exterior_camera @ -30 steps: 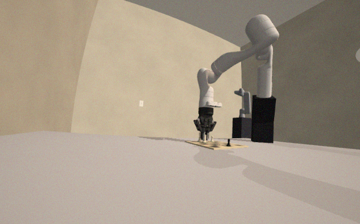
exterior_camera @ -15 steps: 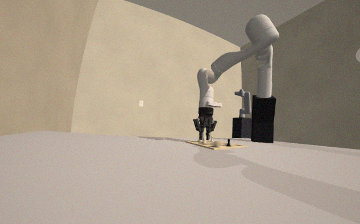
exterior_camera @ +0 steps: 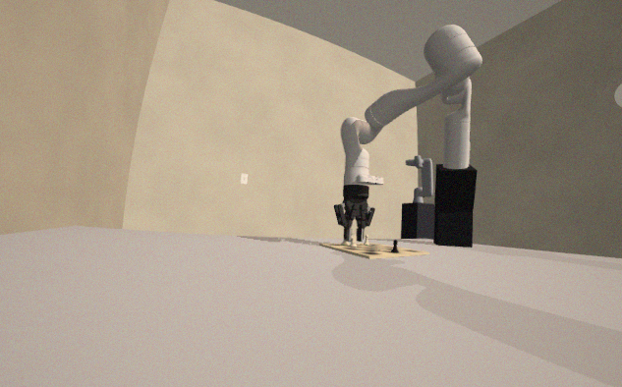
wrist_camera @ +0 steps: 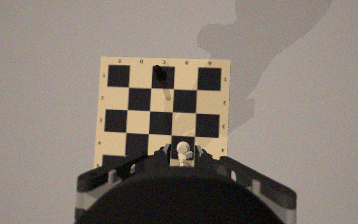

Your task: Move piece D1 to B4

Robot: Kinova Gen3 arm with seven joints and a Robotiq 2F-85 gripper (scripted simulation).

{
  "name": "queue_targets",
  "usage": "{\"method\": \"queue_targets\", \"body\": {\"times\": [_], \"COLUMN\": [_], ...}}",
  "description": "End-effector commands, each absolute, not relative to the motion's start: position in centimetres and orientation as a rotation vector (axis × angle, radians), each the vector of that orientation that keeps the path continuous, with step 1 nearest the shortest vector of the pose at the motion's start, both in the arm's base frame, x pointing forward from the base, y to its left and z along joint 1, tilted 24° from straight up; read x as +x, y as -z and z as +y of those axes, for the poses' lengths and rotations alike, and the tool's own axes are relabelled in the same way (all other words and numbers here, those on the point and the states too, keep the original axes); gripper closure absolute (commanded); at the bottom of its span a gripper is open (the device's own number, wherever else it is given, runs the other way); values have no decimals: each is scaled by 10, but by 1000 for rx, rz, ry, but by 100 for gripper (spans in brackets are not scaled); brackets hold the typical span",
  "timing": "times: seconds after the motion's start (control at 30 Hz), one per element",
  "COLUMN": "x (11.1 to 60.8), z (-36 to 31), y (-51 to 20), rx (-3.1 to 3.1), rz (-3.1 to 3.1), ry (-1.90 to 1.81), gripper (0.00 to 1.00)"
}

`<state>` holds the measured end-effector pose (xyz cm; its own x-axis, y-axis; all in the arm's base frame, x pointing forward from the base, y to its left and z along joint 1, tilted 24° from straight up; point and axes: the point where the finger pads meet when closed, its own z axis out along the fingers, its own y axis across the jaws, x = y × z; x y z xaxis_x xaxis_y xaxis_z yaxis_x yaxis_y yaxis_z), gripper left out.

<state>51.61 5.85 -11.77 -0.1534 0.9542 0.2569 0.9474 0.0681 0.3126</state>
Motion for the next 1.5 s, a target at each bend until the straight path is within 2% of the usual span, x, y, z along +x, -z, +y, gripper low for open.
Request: {"method": "queue_targets", "body": {"times": [0.0, 0.63, 0.93, 0.97, 1.47], "x": [516, 494, 492, 492, 492], "z": [57, 35, 33, 33, 33], "y": [113, 43, 36, 36, 36], "rx": [2033, 2033, 2033, 2033, 2033], "rz": [2280, 2280, 2280, 2280, 2280], "ry": [-649, -649, -649, -649, -649], "gripper": [61, 61, 61, 0, 0]}}
